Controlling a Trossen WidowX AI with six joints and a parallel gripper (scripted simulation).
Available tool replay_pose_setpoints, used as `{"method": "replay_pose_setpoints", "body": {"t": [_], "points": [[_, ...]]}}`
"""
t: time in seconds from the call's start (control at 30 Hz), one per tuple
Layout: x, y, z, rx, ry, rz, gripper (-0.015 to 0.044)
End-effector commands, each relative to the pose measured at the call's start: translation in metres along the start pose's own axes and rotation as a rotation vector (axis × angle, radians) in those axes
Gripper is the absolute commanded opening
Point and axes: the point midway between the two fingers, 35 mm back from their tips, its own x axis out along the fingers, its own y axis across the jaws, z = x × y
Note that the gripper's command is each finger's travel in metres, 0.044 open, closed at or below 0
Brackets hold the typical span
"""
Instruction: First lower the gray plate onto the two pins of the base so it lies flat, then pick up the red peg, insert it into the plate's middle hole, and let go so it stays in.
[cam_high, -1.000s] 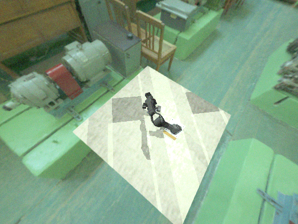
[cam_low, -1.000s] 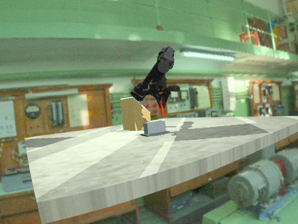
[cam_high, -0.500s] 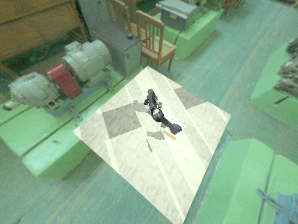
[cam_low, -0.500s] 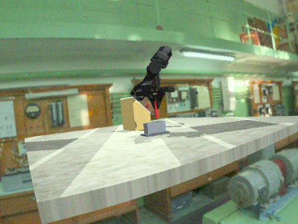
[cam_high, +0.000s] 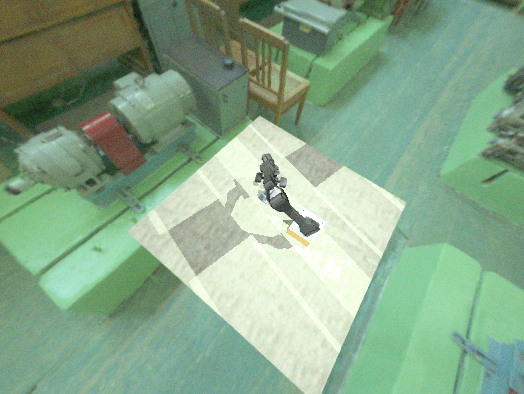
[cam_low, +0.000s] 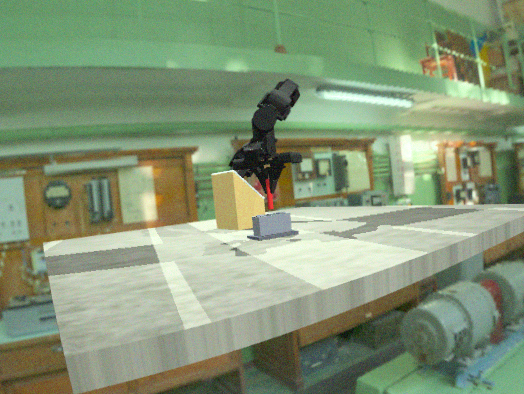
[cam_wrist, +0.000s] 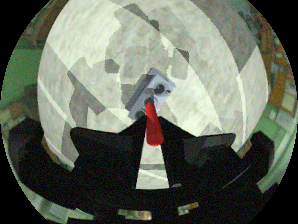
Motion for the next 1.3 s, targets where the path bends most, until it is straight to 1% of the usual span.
{"method": "replay_pose_setpoints", "body": {"t": [0.0,0.57,1.0,1.27], "points": [[0.000,-0.001,0.001,-0.002,-0.001,-0.002,0.0000],[0.000,0.000,0.000,0.000,0.000,0.000,0.0000],[0.017,-0.001,0.001,-0.002,0.000,-0.002,0.0000],[0.015,0.000,0.000,-0.007,-0.004,-0.004,0.0000]]}}
